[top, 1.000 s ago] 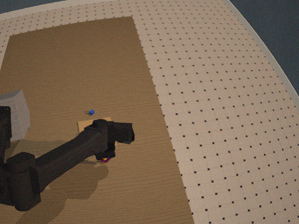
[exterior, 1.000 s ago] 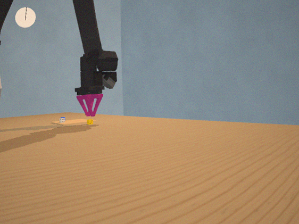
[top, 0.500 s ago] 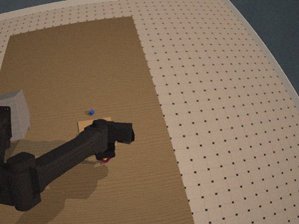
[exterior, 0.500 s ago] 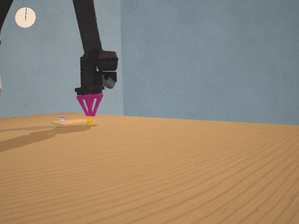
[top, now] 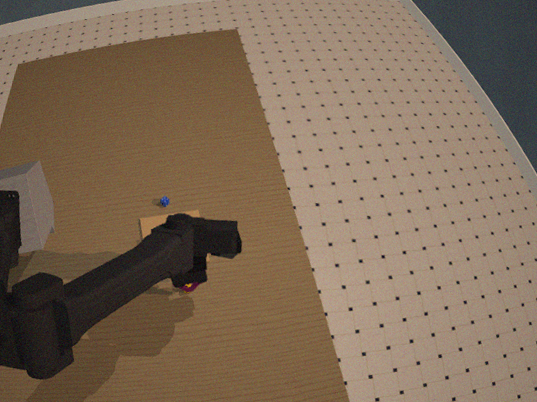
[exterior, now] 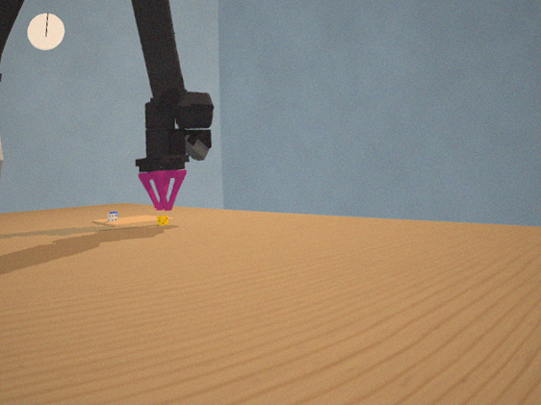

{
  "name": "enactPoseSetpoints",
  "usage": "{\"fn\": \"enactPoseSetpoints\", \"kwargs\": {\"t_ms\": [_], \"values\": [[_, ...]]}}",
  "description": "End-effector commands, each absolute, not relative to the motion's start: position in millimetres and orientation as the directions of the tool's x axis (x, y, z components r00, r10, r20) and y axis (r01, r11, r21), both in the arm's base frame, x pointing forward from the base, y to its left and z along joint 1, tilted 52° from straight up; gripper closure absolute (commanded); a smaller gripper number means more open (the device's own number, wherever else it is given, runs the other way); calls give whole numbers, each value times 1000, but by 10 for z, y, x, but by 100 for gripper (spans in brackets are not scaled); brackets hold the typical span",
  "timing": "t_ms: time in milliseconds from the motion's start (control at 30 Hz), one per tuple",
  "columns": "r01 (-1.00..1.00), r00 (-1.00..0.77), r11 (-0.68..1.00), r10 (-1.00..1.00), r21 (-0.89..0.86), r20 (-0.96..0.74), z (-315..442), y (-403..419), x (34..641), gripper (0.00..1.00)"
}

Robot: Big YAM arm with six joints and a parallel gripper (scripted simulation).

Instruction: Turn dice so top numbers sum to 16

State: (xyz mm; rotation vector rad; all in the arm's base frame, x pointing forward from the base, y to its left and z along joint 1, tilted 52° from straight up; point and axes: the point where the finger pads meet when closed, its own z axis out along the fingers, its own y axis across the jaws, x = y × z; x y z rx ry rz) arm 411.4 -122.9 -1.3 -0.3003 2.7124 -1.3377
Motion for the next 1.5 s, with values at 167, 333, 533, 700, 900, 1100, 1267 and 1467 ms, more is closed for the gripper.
{"fn": "enactPoseSetpoints", "kwargs": {"t_ms": [167,333,533,700,900,1100,1267,1467], "values": [[-144,-975,596,-223,-790,10,-85,-1244,4100,70],[-144,-974,596,-225,-790,9,-101,-1218,4082,70],[-139,-972,596,-235,-791,-6,-108,-1133,4107,70],[-139,-973,596,-230,-791,-2,-111,-1159,4095,70],[-138,-973,596,-230,-791,-4,-107,-1159,4104,70],[-138,-973,596,-230,-791,-4,-107,-1159,4104,70],[-138,-973,596,-230,-791,-4,-107,-1159,4104,70],[-138,-973,596,-230,-791,-4,-107,-1159,4104,70]]}}
